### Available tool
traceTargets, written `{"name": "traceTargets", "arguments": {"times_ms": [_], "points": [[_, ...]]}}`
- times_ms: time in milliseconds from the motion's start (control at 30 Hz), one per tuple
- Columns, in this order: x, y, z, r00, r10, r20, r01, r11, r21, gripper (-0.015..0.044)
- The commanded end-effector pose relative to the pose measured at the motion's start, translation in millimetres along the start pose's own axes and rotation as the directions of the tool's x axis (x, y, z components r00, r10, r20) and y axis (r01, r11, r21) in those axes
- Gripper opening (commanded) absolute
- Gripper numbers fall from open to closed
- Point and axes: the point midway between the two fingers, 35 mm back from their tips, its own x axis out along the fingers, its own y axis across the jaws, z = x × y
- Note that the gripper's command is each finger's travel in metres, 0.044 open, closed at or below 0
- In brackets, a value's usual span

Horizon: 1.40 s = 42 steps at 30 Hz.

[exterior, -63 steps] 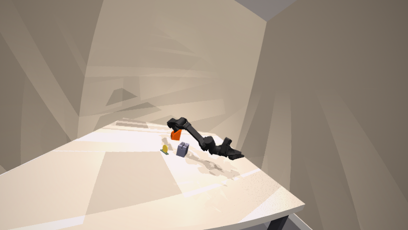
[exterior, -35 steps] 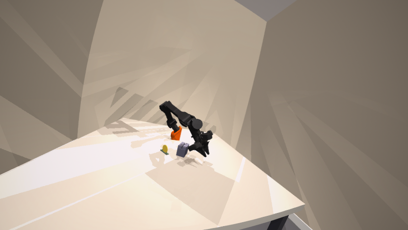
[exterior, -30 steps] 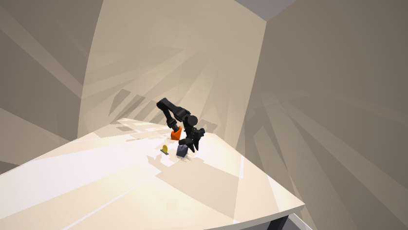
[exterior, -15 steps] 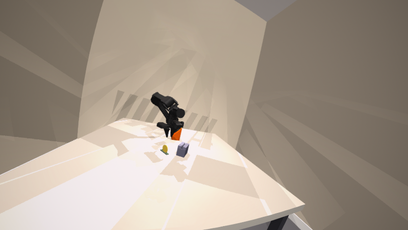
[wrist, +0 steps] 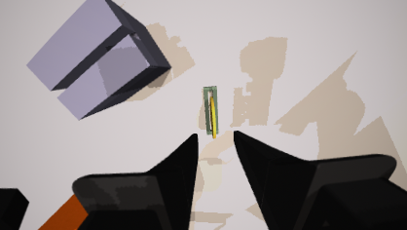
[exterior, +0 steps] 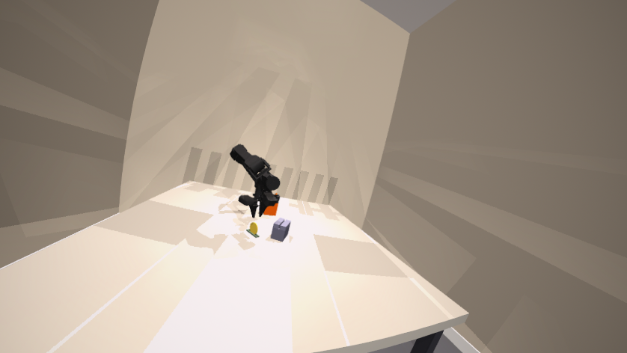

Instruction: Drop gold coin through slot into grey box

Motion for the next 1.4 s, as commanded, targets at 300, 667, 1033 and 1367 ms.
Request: {"name": "traceTargets", "arguments": {"times_ms": [300, 667, 1033, 1367], "points": [[22.4, -1.0, -1.8, 1.0, -0.004, -0.003, 0.004, 1.0, -0.006, 0.0161], [40.2, -1.5, -1.4, 1.0, -0.003, -0.002, 0.003, 1.0, -0.005, 0.0161], [57.6, -1.8, -2.0, 1.0, -0.005, -0.003, 0.005, 1.0, -0.005, 0.0161], [72.8, -2.0, -3.7, 1.0, -0.007, -0.004, 0.007, 1.0, -0.005, 0.0161]]}}
